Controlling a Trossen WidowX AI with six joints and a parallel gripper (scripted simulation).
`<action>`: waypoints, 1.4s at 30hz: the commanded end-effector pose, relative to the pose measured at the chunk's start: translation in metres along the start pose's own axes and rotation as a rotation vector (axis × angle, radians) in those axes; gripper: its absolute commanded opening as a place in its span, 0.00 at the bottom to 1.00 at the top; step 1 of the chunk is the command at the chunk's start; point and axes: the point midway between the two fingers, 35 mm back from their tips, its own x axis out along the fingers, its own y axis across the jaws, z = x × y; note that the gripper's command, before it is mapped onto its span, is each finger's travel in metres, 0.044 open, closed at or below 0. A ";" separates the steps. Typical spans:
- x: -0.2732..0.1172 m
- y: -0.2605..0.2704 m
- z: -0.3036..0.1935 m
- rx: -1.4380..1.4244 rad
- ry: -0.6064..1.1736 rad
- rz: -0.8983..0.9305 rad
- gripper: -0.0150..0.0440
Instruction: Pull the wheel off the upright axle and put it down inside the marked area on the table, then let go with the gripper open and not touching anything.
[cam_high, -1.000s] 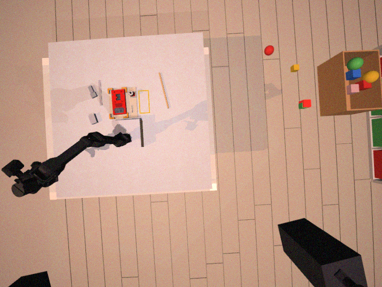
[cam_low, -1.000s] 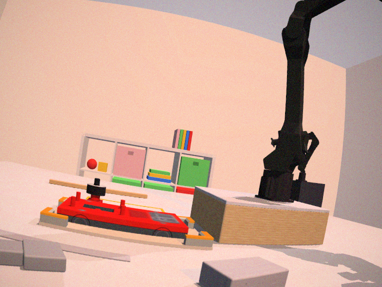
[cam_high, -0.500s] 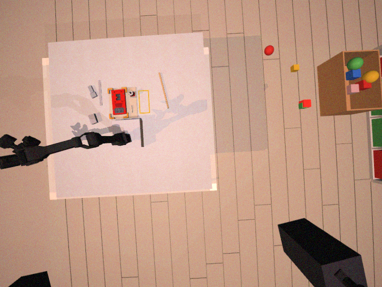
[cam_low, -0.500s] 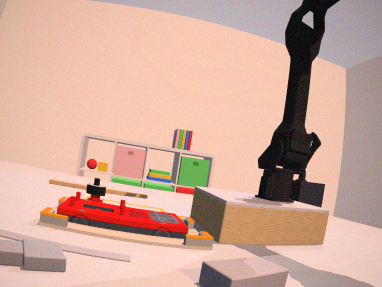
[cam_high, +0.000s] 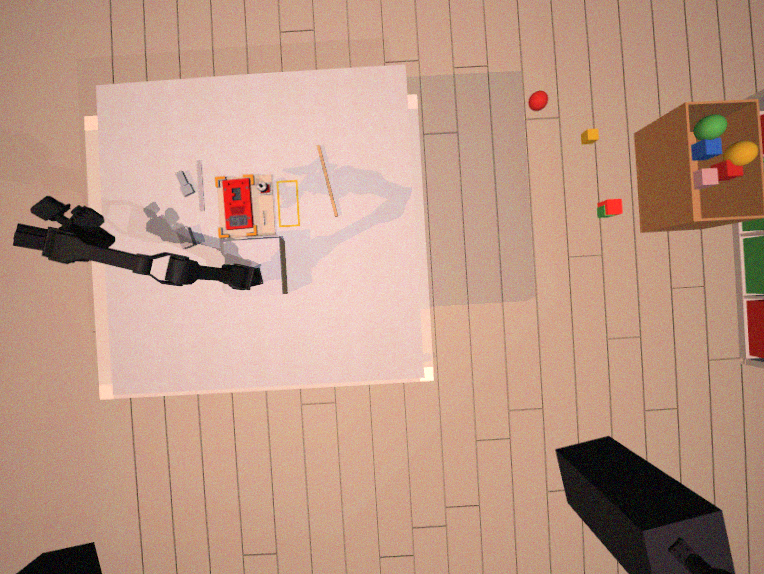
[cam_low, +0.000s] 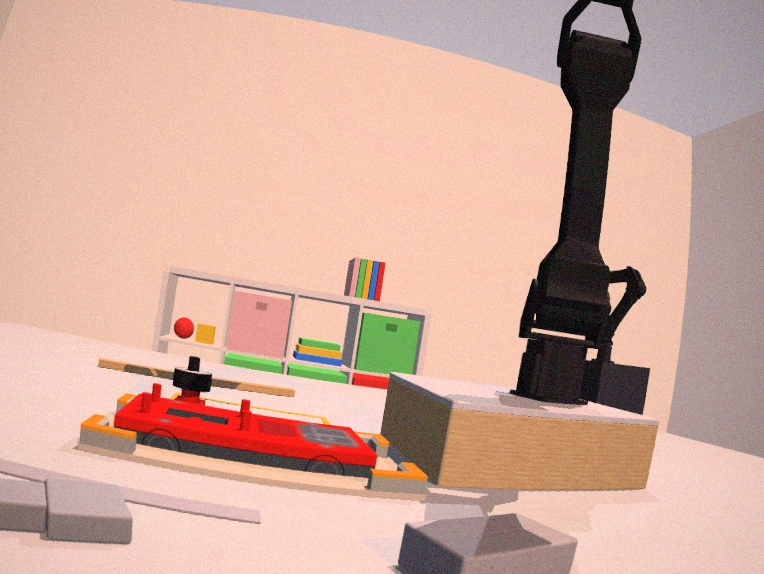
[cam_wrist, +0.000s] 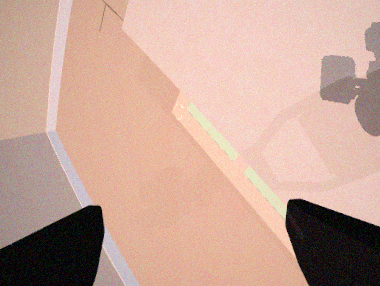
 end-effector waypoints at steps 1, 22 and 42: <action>0.041 -0.007 0.057 -0.012 -0.094 -0.102 0.76; 0.104 -0.121 0.354 0.187 -0.332 -0.642 0.76; 0.058 -0.229 0.464 0.513 -0.297 -0.850 0.76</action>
